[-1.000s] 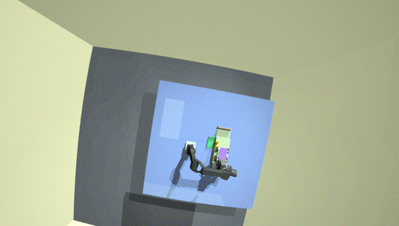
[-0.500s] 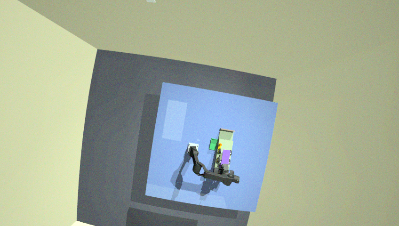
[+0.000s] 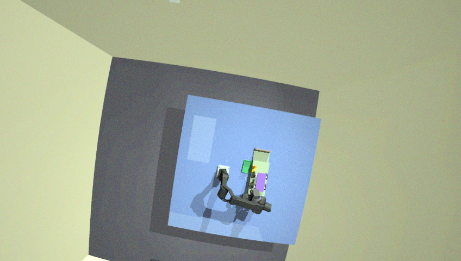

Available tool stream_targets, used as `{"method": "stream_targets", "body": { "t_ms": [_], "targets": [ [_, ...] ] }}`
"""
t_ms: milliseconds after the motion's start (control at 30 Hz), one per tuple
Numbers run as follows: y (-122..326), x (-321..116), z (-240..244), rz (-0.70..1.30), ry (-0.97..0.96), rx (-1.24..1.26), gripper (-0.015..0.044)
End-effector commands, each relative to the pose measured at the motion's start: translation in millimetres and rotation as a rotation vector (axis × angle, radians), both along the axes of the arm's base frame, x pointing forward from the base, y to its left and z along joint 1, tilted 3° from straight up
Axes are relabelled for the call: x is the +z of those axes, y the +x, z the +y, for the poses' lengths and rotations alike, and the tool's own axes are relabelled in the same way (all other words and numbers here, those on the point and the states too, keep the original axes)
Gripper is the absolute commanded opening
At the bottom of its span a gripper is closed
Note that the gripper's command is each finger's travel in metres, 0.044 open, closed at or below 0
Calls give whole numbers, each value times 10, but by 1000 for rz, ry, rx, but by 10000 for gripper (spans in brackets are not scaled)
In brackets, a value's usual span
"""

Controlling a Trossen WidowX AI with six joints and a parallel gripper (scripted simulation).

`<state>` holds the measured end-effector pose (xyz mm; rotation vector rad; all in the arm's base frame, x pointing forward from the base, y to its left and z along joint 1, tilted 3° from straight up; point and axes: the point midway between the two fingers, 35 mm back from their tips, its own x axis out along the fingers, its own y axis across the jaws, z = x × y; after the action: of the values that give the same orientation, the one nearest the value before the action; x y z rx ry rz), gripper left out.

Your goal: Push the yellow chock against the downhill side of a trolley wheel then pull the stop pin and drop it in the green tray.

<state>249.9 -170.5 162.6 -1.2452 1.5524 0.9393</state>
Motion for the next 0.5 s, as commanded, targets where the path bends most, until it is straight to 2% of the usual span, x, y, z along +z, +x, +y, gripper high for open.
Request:
{"method": "stream_targets", "body": {
  "t_ms": [0,300,467],
  "targets": [
    [-120,8,12,-1,-6,4,0],
    [-455,22,52,2,-6,4,0],
    [-476,22,61,2,-6,4,0]
  ]
}}
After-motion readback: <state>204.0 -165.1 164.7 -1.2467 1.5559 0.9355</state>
